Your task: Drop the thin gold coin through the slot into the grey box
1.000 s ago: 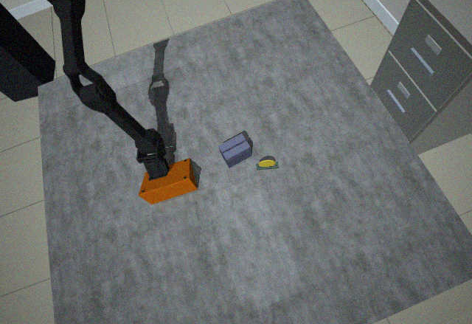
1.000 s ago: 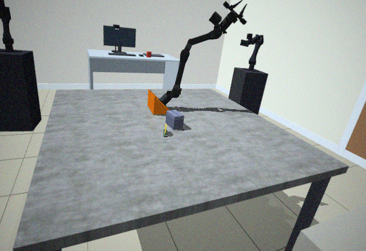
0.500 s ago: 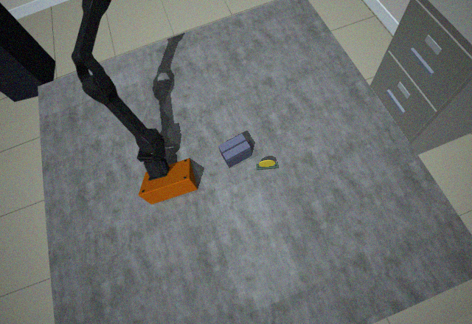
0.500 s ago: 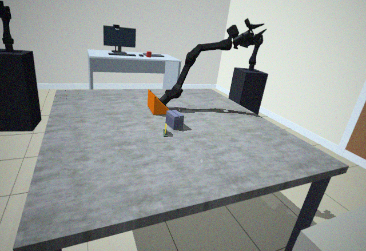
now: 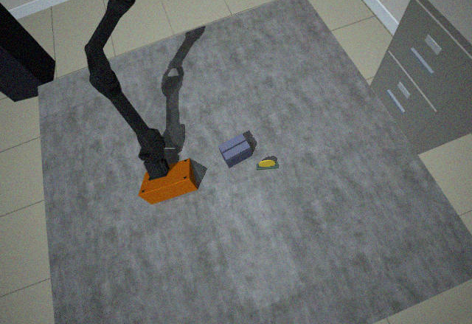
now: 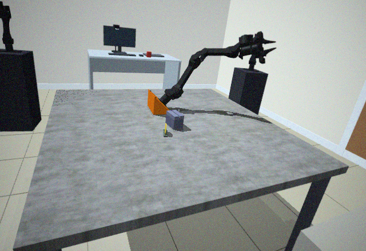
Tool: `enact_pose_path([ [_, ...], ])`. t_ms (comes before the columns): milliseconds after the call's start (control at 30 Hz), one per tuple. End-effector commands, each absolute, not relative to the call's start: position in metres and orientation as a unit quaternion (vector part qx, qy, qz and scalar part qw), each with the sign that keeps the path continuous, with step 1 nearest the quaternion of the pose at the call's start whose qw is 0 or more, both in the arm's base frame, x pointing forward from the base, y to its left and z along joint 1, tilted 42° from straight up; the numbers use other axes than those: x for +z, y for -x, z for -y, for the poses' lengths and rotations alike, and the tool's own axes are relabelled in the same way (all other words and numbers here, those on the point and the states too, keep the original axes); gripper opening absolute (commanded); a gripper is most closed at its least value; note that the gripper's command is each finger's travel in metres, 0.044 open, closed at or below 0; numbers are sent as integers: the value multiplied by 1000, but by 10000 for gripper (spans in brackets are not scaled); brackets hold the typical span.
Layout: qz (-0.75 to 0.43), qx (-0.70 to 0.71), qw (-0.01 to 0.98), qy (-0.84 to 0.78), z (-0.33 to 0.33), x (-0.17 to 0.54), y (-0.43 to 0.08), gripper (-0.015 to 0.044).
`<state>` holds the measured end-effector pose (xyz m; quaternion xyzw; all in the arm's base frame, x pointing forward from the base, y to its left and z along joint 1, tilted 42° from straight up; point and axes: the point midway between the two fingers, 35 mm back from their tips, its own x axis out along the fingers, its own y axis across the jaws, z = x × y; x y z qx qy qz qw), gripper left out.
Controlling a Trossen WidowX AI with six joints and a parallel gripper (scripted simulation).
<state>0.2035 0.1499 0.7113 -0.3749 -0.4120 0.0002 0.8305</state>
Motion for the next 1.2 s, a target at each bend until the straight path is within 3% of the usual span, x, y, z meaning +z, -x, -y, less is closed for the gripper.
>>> enact_pose_path([
  [0, 354, 49, 836, 417, -182, 671, -259, 161],
  [200, 257, 111, 848, 450, -199, 608, -330, 161],
  [700, -3, 197, 876, 441, -160, 447, -457, 161],
  [1167, -314, 256, 854, 326, -54, 252, -509, 161],
])
